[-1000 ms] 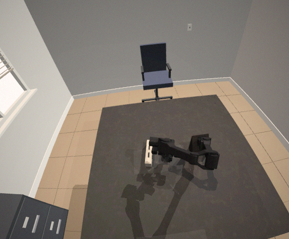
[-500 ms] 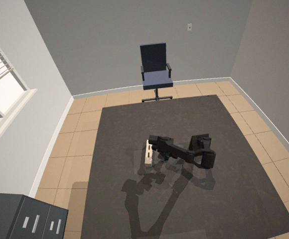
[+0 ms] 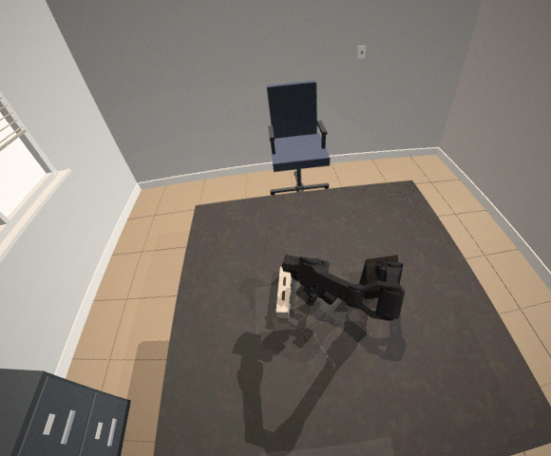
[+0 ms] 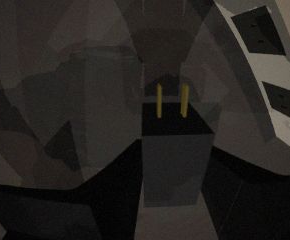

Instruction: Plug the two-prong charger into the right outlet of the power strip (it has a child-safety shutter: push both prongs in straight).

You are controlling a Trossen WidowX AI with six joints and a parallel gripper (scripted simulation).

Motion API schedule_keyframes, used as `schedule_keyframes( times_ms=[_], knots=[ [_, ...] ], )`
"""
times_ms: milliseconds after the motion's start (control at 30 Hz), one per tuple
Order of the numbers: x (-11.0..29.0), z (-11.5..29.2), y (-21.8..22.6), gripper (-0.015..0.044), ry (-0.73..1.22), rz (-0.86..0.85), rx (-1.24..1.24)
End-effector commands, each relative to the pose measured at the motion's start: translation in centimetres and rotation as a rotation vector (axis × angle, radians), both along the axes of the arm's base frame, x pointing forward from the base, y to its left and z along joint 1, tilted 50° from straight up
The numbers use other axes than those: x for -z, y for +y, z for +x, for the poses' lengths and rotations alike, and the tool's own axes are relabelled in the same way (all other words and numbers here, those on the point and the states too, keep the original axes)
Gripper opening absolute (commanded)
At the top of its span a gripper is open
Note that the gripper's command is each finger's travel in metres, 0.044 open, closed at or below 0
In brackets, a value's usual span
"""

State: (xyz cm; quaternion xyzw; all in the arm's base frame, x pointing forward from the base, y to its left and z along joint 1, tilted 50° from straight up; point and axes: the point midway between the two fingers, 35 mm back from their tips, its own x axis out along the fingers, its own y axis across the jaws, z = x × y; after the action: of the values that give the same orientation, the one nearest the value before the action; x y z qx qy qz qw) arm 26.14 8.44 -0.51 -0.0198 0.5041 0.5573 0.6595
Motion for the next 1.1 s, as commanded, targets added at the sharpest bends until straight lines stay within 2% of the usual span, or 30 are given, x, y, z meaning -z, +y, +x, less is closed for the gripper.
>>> schedule_keyframes(
  times_ms=[0, 1067],
  knots=[
    [0.5, 0.0, 0.0, 0.0000, 0.053, -0.002, 0.042],
    [3.9, -0.4, -0.7, 0.0000, 0.469, -0.057, 0.397]
  ],
)
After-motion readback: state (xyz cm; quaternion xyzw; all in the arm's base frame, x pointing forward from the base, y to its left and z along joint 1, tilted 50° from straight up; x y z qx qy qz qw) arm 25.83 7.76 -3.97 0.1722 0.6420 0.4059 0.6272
